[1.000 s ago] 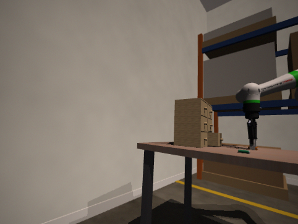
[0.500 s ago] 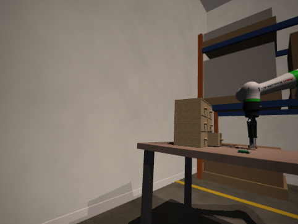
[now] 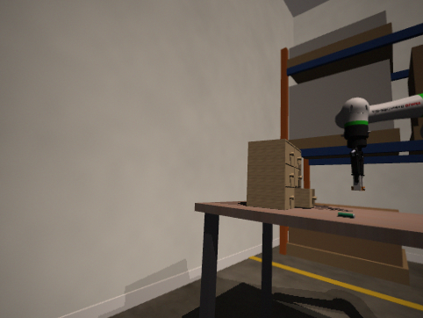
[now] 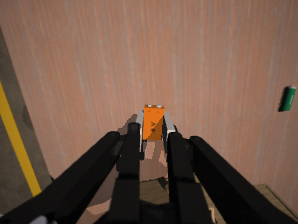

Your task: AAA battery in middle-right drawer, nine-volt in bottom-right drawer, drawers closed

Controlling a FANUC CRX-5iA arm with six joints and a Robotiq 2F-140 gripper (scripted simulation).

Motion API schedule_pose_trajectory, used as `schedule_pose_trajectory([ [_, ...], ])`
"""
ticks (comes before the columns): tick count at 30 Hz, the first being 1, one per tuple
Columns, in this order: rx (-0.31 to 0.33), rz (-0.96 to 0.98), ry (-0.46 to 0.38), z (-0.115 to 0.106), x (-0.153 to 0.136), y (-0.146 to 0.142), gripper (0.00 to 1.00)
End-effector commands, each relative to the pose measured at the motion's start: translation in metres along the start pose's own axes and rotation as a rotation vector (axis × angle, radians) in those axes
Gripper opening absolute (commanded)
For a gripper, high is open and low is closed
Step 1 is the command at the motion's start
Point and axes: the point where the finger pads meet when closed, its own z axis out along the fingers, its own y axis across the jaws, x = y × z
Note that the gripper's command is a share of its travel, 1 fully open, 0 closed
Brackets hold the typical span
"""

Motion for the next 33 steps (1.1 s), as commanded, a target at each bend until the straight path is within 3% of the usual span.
schedule_pose_trajectory([
  [1, 0.001, 0.000, 0.000, -0.003, 0.000, 0.000, 0.14],
  [11, 0.001, 0.113, 0.000, -0.003, -0.002, 0.002, 0.14],
  [33, -0.019, 1.021, 0.014, -0.003, -0.027, 0.028, 0.14],
])
